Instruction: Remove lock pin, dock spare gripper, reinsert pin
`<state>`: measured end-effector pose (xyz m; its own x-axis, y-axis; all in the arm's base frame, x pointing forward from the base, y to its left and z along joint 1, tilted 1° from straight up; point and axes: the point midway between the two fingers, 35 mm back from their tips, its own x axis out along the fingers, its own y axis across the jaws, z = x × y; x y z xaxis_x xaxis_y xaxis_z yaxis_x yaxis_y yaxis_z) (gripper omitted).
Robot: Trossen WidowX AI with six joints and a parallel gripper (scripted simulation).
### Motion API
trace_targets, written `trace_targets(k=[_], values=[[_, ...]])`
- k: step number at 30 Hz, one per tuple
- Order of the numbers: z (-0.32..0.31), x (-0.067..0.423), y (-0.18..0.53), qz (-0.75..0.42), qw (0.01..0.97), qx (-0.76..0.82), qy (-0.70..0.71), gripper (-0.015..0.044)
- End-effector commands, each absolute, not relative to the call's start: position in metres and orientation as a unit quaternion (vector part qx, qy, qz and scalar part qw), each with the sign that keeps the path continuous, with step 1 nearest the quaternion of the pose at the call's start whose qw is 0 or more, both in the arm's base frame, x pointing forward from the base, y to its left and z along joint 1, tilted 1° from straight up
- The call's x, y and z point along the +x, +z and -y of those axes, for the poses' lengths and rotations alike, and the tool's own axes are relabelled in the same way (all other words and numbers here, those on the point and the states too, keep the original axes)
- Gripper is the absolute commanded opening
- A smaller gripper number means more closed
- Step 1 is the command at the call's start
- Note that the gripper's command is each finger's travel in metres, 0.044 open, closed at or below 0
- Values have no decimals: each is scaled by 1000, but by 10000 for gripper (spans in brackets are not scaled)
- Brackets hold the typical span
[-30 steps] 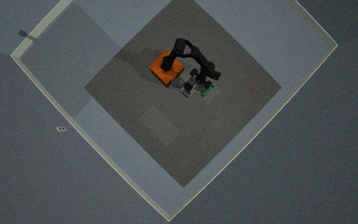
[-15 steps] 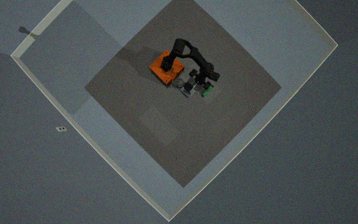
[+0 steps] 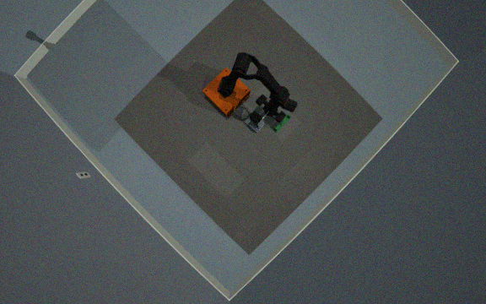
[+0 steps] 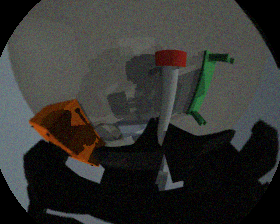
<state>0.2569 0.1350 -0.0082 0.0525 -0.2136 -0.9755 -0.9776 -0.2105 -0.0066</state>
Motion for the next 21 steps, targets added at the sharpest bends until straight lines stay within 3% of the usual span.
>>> trace_targets(k=[1,21], values=[[-131,257,-8,-489,393,-610,483,0],[-121,259,-9,-490,392,-610,484,0]])
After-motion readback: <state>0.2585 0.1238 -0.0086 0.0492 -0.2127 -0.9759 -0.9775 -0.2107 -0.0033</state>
